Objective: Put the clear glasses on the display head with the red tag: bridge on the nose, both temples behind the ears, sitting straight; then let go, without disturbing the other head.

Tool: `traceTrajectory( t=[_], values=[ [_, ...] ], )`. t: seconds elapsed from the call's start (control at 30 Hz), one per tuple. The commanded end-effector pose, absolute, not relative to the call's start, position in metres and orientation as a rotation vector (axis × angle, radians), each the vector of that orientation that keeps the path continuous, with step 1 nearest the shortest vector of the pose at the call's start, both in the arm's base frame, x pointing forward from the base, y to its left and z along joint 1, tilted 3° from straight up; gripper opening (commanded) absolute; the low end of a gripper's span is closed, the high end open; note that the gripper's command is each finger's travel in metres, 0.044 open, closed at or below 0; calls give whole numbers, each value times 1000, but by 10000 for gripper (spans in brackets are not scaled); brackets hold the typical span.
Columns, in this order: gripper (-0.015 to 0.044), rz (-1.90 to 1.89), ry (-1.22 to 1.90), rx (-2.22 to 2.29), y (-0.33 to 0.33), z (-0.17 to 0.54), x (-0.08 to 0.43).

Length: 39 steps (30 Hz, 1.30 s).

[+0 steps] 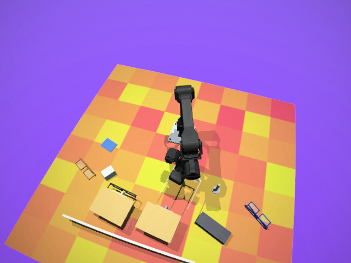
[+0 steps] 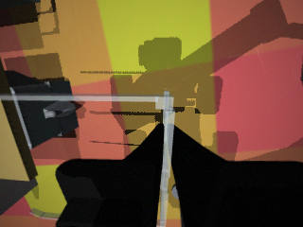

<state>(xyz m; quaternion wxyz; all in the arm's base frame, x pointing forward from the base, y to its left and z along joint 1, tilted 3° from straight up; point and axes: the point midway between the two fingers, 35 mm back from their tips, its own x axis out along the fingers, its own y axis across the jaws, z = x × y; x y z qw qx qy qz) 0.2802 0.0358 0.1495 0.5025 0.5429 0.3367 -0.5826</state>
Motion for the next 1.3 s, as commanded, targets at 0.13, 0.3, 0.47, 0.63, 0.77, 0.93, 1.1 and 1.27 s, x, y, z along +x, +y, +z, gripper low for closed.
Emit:
traceTrajectory(
  t=[0.13, 0.3, 0.47, 0.63, 0.77, 0.93, 1.1, 1.27],
  values=[
    [0, -1389, 944, 1330, 13, 149, 271],
    [0, -1366, 1016, 1349, 0, 148, 266],
    [0, -1345, 1022, 1367, -1, 145, 266],
    [0, -1295, 1000, 1406, -1, 138, 266],
    [0, -1285, 981, 1405, -2, 131, 266],
    [0, -1314, 982, 1378, -2, 124, 265],
    [0, -1333, 991, 1364, -2, 119, 266],
    [0, -1333, 993, 1365, -2, 113, 266]
  ],
)
